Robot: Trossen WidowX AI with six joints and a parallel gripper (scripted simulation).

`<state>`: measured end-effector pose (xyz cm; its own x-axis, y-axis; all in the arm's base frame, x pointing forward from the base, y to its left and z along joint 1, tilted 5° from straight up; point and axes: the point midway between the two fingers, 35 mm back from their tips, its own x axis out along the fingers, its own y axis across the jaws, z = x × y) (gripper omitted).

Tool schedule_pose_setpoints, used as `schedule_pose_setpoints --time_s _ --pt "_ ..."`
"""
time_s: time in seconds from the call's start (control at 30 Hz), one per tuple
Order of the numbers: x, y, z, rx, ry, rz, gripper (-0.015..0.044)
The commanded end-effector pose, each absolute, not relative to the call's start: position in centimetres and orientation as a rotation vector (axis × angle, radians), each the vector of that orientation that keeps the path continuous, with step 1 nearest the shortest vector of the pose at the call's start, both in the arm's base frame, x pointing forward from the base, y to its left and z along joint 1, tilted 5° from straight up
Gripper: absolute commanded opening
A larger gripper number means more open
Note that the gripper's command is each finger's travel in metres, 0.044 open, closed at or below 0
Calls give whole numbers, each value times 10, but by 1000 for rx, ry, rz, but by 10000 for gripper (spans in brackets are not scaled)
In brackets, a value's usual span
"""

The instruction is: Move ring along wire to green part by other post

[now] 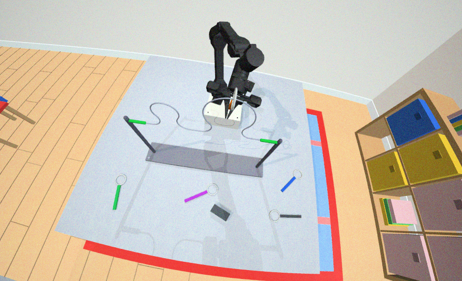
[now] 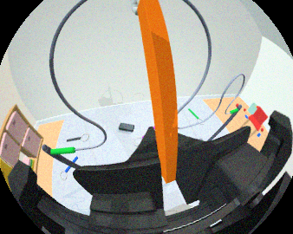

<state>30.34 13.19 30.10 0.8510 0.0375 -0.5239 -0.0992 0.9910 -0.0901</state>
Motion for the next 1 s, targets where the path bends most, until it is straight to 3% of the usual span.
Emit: schedule_pose_setpoints --time_s 0.0,0.97 --pt "304 130 302 -170 537 59 -150" --pt "307 118 305 -520 467 -24 -150"
